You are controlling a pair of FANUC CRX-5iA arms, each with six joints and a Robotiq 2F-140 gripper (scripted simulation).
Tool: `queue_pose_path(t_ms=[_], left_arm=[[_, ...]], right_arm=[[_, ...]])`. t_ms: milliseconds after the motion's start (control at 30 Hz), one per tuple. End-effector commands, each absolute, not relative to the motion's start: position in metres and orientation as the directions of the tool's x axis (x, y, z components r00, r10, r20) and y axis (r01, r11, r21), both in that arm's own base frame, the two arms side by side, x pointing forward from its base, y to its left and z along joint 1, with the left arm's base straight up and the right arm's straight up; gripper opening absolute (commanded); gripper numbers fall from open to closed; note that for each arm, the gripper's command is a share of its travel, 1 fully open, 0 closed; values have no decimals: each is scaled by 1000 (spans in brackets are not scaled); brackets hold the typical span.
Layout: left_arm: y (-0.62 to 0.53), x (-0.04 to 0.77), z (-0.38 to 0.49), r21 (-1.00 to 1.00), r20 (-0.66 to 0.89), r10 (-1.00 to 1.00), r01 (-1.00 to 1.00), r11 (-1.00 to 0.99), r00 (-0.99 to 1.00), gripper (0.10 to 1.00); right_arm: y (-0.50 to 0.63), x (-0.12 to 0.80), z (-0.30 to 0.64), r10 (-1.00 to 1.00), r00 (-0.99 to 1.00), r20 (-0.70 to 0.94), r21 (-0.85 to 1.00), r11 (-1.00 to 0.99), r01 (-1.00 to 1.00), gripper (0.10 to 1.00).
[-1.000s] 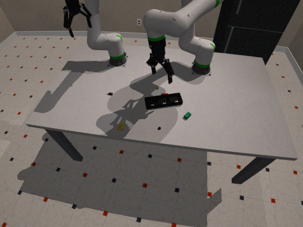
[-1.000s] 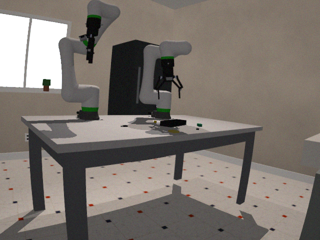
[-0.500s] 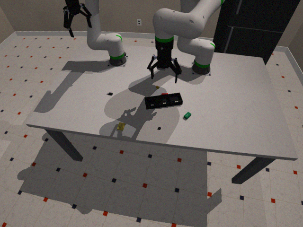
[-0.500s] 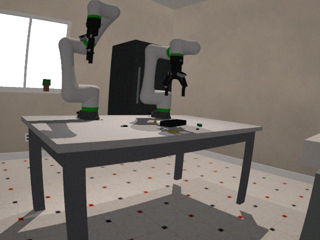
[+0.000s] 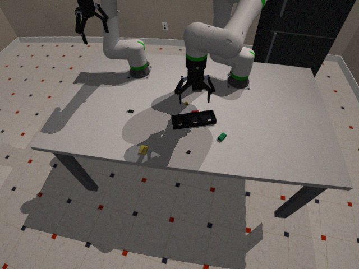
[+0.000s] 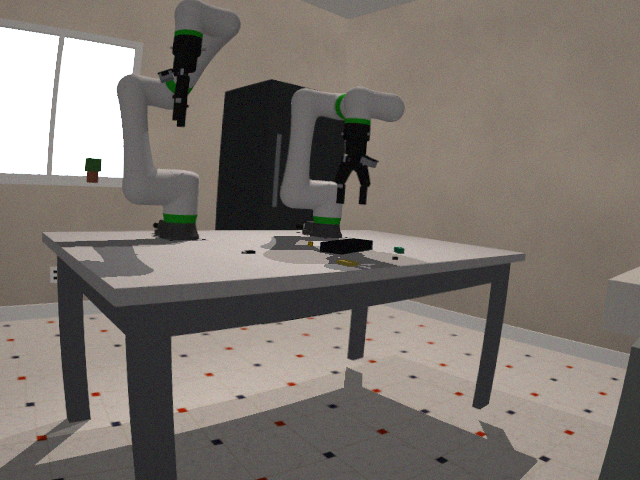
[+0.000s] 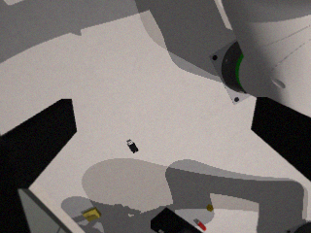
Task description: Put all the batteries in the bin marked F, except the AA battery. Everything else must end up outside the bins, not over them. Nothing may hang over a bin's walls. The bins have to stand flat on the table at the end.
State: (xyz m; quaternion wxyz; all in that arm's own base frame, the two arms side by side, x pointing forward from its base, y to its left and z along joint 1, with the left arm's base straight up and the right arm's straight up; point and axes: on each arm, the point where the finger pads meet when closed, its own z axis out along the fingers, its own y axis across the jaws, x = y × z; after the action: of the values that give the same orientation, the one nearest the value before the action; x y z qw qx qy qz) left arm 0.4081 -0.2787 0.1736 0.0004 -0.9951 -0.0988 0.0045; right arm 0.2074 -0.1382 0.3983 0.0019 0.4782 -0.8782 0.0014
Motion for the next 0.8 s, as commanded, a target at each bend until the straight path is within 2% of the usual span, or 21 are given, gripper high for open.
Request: queue_pose_path(t_ms=[0, 233, 767], left_arm=[[-281, 414, 138, 1, 1, 295, 295, -956, 956, 1000], [-282, 419, 97, 1, 1, 295, 295, -956, 956, 1000], [-282, 419, 96, 1, 1, 295, 295, -956, 956, 1000]], right_arm=[[-138, 207, 399, -840, -543, 5, -2, 543, -840, 1000], [-138, 207, 399, -840, -543, 5, -2, 543, -840, 1000], [-138, 207, 399, -840, -543, 5, -2, 543, -840, 1000]])
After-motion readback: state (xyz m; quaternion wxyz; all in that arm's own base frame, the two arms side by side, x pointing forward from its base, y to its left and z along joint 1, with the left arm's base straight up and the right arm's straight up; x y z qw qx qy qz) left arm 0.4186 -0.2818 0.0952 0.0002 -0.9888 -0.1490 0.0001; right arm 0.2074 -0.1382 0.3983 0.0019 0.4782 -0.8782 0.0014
